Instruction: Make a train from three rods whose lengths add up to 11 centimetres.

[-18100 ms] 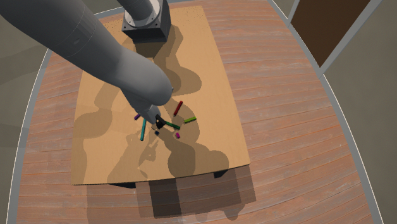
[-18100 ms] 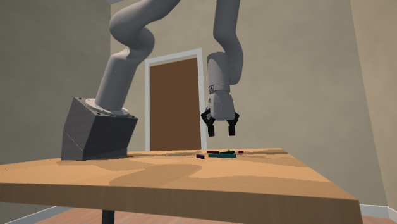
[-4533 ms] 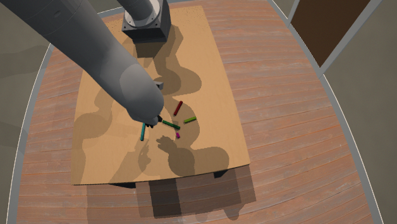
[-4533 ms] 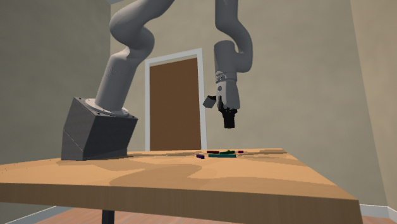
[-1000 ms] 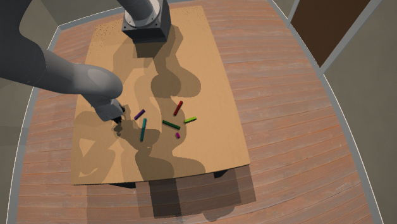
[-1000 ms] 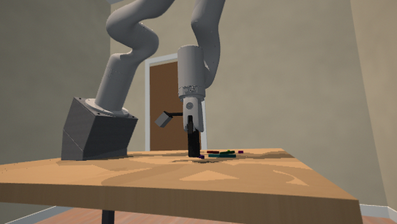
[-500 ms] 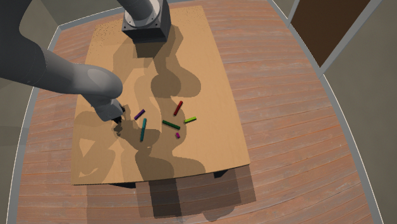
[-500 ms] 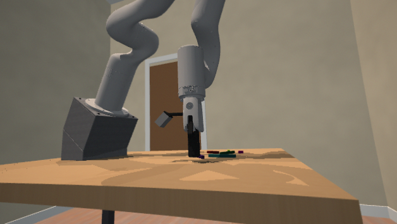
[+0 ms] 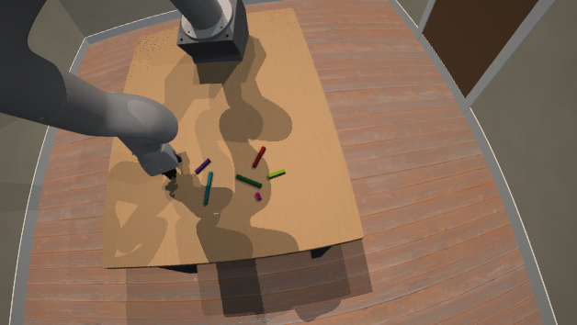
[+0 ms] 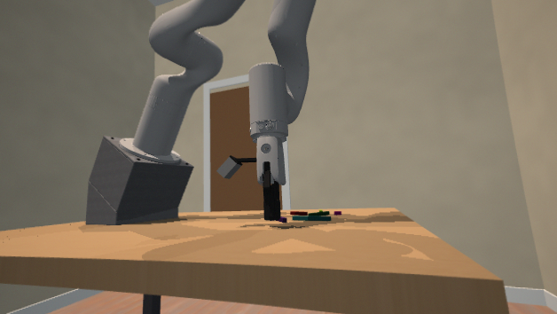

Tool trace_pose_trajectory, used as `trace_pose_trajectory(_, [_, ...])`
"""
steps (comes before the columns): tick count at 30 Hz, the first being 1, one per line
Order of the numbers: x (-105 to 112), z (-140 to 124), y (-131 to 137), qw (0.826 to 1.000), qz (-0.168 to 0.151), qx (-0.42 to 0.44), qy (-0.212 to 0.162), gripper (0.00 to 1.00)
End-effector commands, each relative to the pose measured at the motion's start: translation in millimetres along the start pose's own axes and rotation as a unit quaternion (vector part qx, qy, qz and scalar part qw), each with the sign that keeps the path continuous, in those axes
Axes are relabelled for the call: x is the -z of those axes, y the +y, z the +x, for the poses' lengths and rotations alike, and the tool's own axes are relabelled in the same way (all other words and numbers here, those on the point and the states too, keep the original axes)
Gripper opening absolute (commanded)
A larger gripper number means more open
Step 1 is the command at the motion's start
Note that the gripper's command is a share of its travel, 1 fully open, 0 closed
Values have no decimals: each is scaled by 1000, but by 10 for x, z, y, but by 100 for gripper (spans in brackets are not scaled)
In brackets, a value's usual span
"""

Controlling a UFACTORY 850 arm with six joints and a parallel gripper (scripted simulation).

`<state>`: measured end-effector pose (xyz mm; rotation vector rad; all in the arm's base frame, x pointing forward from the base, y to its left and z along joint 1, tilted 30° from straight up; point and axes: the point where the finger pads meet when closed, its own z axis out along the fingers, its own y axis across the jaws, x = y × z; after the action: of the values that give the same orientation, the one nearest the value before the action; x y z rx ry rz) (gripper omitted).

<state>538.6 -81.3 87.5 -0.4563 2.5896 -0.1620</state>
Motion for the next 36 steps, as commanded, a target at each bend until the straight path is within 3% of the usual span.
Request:
trace_pose_trajectory(1, [3,-4,-3,1000,0,0,0,4])
trace_pose_trajectory(36, [-100,-4,-3,1000,0,0,0,4])
